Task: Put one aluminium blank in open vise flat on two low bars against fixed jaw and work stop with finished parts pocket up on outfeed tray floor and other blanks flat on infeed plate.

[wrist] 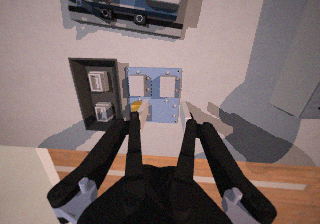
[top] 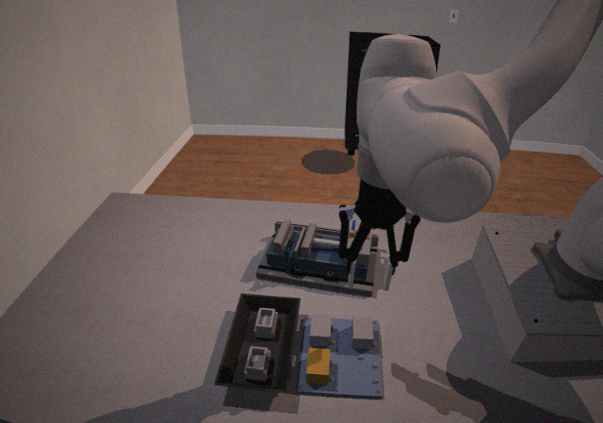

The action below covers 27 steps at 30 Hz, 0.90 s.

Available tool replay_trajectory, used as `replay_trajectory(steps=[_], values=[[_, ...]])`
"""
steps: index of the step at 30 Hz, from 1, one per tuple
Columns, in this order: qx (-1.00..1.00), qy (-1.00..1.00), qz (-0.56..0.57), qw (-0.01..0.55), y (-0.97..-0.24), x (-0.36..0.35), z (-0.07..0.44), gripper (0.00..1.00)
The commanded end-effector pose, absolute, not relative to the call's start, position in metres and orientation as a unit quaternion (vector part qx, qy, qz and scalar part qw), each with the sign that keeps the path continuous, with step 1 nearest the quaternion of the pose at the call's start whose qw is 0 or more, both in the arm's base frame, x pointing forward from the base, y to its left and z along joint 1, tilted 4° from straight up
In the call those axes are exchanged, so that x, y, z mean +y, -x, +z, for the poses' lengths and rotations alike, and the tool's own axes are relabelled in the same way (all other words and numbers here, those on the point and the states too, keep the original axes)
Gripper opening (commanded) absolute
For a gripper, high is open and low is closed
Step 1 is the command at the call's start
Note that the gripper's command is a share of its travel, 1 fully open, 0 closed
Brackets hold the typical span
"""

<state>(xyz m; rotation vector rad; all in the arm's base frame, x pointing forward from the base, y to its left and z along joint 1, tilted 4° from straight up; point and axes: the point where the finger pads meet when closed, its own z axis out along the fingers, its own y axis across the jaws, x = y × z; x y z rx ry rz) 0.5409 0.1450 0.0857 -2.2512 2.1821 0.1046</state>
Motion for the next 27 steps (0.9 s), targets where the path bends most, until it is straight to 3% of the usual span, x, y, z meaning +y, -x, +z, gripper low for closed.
replay_trajectory(steps=[1, 27], values=[[0.695, 0.718, 0.036, -0.001, -0.536, 0.144, 0.072, 0.40], [0.695, 0.718, 0.036, -0.001, -0.531, 0.147, -0.017, 0.40]])
